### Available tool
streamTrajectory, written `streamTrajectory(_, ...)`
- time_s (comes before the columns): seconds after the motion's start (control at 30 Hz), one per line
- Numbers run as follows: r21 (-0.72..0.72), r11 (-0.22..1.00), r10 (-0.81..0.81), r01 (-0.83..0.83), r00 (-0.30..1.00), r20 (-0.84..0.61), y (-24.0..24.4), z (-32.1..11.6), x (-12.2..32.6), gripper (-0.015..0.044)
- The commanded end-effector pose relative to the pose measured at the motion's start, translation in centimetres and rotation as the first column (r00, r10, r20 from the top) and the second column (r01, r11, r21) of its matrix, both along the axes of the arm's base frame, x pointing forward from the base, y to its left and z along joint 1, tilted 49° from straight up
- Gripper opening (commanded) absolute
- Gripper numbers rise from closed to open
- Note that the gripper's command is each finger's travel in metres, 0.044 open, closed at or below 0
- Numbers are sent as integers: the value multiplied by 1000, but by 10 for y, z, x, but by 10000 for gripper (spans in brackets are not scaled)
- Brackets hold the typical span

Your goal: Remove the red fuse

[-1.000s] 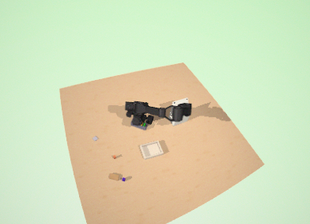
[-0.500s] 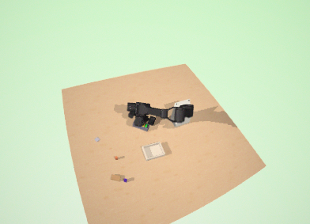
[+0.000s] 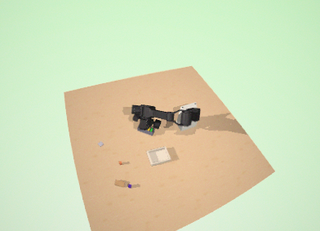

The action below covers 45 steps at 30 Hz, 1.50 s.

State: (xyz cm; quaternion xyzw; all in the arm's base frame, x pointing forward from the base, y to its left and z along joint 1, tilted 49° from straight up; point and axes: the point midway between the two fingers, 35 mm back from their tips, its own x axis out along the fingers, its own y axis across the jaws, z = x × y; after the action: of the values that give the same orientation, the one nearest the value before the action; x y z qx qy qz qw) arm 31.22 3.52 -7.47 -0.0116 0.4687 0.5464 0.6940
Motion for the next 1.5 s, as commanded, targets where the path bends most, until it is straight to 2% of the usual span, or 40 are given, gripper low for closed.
streamTrajectory(0.0,-4,1000,3,-3,1000,2,-2,1,0,0)
streamTrajectory(1.47,-2,1000,1,-1,1000,2,-18,16,1,0)
